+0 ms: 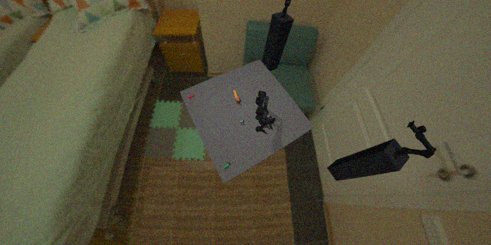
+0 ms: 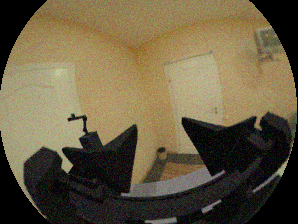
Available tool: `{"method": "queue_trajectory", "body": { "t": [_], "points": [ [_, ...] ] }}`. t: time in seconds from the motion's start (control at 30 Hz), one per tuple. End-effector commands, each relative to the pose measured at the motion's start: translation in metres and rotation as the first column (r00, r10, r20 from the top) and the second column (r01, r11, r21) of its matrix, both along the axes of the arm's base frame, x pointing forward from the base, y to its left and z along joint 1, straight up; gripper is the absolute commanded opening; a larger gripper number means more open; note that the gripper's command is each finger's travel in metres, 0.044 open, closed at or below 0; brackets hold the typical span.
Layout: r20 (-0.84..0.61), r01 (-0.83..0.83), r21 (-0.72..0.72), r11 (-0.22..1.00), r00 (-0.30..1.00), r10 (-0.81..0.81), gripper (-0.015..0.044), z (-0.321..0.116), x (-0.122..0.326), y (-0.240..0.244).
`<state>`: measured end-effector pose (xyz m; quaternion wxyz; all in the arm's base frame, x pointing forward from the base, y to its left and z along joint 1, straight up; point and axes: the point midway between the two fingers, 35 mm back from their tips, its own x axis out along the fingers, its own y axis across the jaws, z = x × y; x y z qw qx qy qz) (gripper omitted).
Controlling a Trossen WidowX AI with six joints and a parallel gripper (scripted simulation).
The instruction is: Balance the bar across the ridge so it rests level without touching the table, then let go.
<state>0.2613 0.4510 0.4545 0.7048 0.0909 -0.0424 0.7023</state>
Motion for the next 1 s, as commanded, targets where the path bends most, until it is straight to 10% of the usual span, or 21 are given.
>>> {"method": "queue_trajectory", "body": {
  "t": [0.0,0.97],
  "points": [
    [-0.077,0.081,-0.046,0.996,0.993,-0.084,0.0315,-0.011,0.030,-0.018],
    [-0.464,0.505,-0.341,0.793,0.643,-0.609,0.0315,-0.086,0.184,-0.195]
  ]
}}
